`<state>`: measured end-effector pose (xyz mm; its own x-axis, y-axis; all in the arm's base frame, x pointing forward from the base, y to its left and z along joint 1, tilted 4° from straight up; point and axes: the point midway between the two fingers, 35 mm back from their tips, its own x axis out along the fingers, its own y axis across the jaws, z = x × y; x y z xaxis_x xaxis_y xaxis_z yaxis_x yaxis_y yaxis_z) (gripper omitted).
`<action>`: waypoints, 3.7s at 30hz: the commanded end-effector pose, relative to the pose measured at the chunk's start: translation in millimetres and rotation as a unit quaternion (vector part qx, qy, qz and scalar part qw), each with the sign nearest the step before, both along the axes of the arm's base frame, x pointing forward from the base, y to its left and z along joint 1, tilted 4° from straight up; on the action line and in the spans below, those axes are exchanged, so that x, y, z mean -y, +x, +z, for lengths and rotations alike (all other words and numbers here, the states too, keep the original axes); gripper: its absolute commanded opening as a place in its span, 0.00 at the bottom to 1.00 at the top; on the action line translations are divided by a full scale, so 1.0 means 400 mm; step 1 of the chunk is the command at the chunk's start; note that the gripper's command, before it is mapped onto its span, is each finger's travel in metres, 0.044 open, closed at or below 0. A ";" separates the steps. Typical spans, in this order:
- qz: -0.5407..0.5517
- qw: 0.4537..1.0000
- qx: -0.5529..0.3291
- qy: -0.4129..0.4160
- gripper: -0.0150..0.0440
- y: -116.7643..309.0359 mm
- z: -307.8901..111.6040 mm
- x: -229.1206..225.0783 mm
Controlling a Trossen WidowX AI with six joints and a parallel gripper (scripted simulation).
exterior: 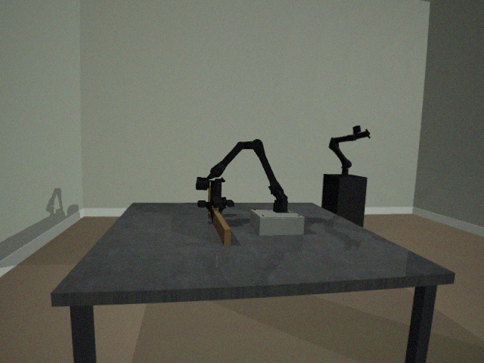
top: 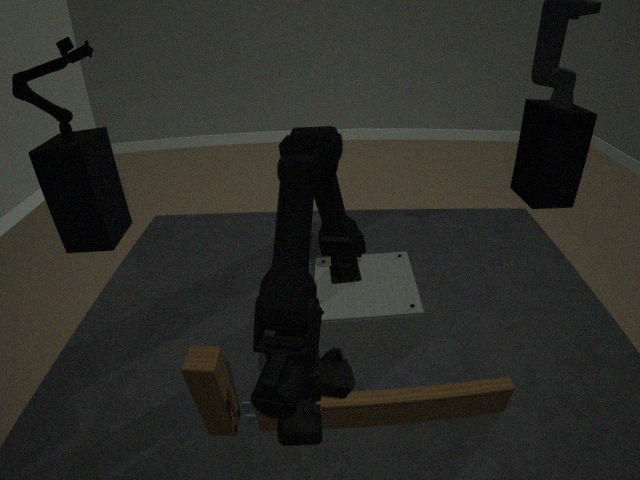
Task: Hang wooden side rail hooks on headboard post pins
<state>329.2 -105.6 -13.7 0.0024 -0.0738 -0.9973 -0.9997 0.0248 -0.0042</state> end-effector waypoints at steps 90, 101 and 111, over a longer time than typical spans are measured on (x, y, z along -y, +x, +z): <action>0.006 1.000 0.002 0.000 0.25 0.002 0.047 -0.004; 0.006 1.000 0.002 0.000 0.25 0.002 0.051 -0.004; 0.006 1.000 0.002 0.000 0.25 0.002 0.056 -0.004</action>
